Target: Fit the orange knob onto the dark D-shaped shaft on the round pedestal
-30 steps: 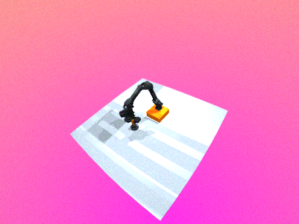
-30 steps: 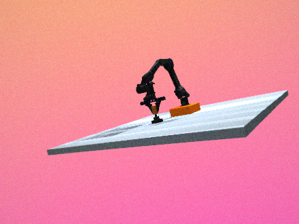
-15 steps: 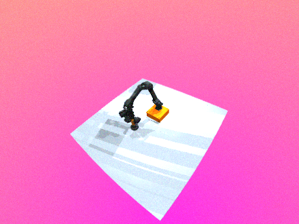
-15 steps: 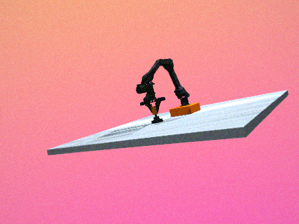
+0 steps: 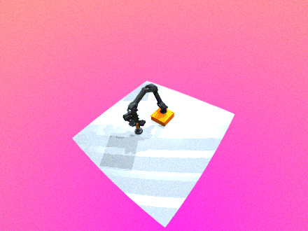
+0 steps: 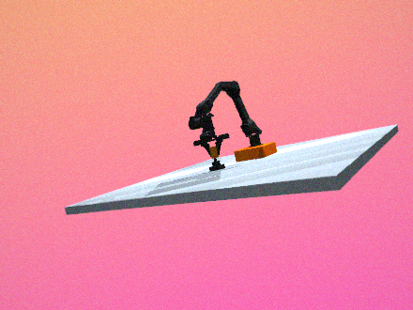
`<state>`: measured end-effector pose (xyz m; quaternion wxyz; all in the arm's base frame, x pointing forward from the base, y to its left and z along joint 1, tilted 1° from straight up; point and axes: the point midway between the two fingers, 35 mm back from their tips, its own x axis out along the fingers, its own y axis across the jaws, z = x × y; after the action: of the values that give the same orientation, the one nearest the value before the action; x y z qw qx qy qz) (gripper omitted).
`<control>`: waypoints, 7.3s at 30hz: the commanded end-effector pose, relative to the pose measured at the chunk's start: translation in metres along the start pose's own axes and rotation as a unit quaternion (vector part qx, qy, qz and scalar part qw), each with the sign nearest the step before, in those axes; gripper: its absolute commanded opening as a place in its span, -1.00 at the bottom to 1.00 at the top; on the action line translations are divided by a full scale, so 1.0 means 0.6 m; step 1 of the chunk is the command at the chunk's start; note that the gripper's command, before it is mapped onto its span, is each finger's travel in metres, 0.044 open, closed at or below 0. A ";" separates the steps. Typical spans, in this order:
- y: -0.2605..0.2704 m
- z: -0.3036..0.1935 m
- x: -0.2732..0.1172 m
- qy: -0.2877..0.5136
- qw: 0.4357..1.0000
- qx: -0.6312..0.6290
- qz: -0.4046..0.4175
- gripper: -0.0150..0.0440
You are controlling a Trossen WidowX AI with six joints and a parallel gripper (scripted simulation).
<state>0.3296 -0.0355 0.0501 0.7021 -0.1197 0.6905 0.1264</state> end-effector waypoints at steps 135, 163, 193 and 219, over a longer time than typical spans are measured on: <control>-0.006 0.006 -0.001 -0.002 0.933 -0.359 -0.004 -0.49; -0.006 0.009 -0.005 -0.001 0.891 -0.455 -0.005 -0.49; -0.003 0.003 -0.005 -0.001 0.889 -0.458 -0.004 -0.49; -0.004 0.004 0.003 -0.001 0.838 -0.545 -0.005 -0.49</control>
<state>0.3335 -0.0366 0.0492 0.5251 -0.4838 0.5098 0.4800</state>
